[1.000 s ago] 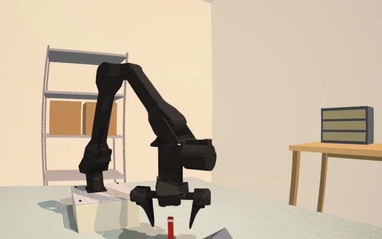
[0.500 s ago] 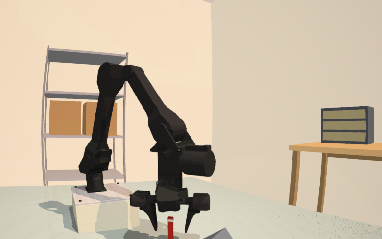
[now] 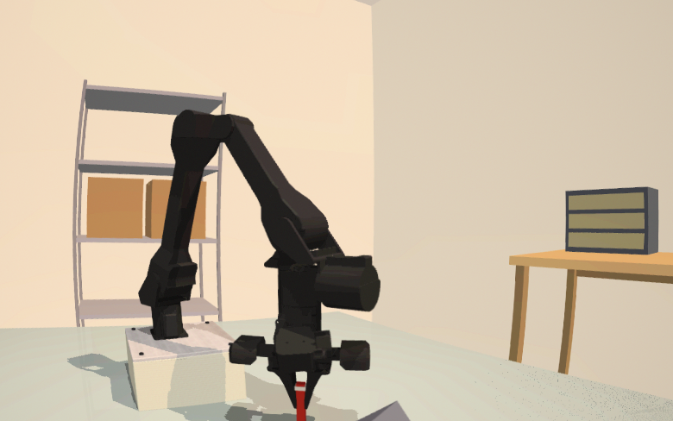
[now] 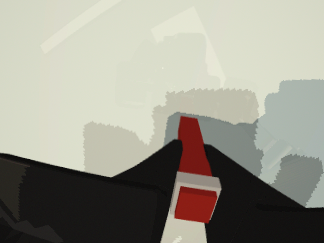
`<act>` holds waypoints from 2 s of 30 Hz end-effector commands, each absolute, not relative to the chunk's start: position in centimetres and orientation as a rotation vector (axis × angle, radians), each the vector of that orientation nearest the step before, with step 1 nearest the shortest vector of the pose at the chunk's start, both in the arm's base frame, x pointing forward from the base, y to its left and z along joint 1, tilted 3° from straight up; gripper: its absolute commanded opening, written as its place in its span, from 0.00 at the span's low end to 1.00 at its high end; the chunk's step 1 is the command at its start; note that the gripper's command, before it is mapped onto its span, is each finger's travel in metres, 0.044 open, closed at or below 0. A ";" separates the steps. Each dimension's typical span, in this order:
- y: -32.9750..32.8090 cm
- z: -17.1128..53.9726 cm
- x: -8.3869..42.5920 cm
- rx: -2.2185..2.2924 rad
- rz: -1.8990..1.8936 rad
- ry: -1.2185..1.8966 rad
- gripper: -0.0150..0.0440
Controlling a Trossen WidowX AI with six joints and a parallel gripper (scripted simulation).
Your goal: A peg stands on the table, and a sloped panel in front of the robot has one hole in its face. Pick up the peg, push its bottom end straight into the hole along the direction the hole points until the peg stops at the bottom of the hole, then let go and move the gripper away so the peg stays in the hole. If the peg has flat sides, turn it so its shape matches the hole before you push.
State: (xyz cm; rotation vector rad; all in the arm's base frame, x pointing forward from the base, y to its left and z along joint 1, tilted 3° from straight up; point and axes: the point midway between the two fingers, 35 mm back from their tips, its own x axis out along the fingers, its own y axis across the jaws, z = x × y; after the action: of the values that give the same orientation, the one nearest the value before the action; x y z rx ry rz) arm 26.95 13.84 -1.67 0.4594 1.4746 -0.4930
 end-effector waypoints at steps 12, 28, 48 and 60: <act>14.1 1.9 27.1 0.461 -0.493 1.475 0.25; 13.9 6.4 27.2 0.485 -0.491 1.469 0.25; 12.3 7.3 29.2 0.663 -0.471 1.389 0.25; 11.3 7.9 30.4 0.763 -0.456 1.334 0.25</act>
State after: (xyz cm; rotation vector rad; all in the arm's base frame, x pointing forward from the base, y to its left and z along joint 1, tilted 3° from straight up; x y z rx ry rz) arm 30.14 11.60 7.84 0.7310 1.3470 -0.4573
